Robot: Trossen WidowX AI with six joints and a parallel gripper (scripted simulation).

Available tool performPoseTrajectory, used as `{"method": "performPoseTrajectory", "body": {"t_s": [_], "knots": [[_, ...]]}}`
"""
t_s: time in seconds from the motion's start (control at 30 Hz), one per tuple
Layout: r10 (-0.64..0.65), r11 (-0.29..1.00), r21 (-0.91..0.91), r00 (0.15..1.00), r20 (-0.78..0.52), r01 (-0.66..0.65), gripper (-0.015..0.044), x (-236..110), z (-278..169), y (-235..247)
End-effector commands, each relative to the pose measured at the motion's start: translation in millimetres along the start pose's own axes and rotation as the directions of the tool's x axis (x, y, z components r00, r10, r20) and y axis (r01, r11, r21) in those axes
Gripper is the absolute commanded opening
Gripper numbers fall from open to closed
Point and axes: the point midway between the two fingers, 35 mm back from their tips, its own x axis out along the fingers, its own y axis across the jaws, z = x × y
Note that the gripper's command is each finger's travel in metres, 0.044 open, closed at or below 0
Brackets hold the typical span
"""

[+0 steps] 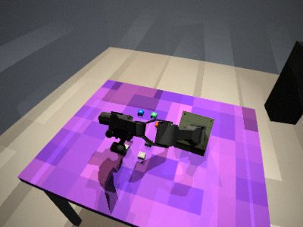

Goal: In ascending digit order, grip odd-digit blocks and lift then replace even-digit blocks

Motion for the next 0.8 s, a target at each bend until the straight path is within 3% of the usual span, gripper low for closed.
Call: {"method": "performPoseTrajectory", "body": {"t_s": [0.0,0.3,0.77], "knots": [[-0.001,1.0,0.005,1.0,-0.006,0.001,0.0348,4.1,-1.4,-0.8],[-0.001,1.0,0.005,1.0,-0.006,0.001,0.012,4.1,-1.4,-0.8],[-0.001,1.0,0.005,1.0,-0.006,0.001,0.012,4.1,-1.4,-0.8]]}}
